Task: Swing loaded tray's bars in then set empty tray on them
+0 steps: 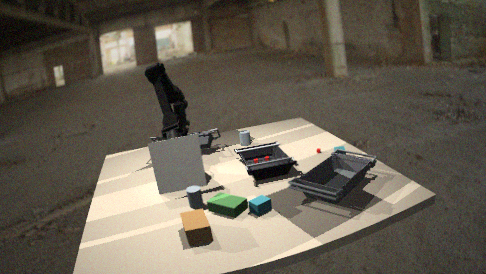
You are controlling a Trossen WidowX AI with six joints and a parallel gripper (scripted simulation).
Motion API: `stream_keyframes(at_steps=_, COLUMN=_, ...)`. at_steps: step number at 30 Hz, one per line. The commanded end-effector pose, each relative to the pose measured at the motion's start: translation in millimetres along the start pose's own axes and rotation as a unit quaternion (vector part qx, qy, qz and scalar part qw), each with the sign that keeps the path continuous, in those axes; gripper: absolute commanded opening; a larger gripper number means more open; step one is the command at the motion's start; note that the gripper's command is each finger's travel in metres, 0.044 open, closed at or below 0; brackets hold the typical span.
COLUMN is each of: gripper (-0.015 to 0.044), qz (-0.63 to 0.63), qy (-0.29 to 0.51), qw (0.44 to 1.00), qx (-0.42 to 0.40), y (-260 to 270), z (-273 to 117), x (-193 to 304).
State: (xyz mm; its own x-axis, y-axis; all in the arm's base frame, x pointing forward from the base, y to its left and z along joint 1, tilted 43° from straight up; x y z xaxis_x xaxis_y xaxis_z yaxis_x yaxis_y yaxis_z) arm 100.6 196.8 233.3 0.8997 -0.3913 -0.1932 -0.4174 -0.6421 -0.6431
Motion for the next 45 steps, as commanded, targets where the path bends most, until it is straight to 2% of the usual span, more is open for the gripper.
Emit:
stream_keyframes(at_steps=1, gripper=0.0000, qz=-0.004, qy=-0.001, qw=1.000, qx=0.015, y=-4, z=-6, x=-1)
stream_keyframes(at_steps=8, gripper=0.0000, qz=-0.004, qy=-0.001, qw=1.000, qx=0.015, y=-7, z=-16, x=0)
stream_keyframes(at_steps=22, gripper=0.0000, qz=-0.005, qy=0.001, qw=1.000, qx=0.015, y=-10, z=-101, x=-2)
stream_keyframes(at_steps=45, gripper=0.0000, qz=-0.005, qy=0.001, qw=1.000, qx=0.015, y=-10, z=-102, x=-2)
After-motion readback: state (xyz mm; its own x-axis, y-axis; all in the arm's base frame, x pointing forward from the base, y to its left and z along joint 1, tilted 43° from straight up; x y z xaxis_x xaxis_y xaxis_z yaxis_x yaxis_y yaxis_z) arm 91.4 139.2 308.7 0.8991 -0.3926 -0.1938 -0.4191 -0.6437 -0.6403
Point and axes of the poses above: the point midway between the two fingers, 35 mm back from their tips, its own z axis out along the fingers, its own y axis across the jaws, x = y × z, the point moved 8 cm from there along -z, back along the fingers, and after that the axes turned 4 degrees about z, right-handed, at the moved point
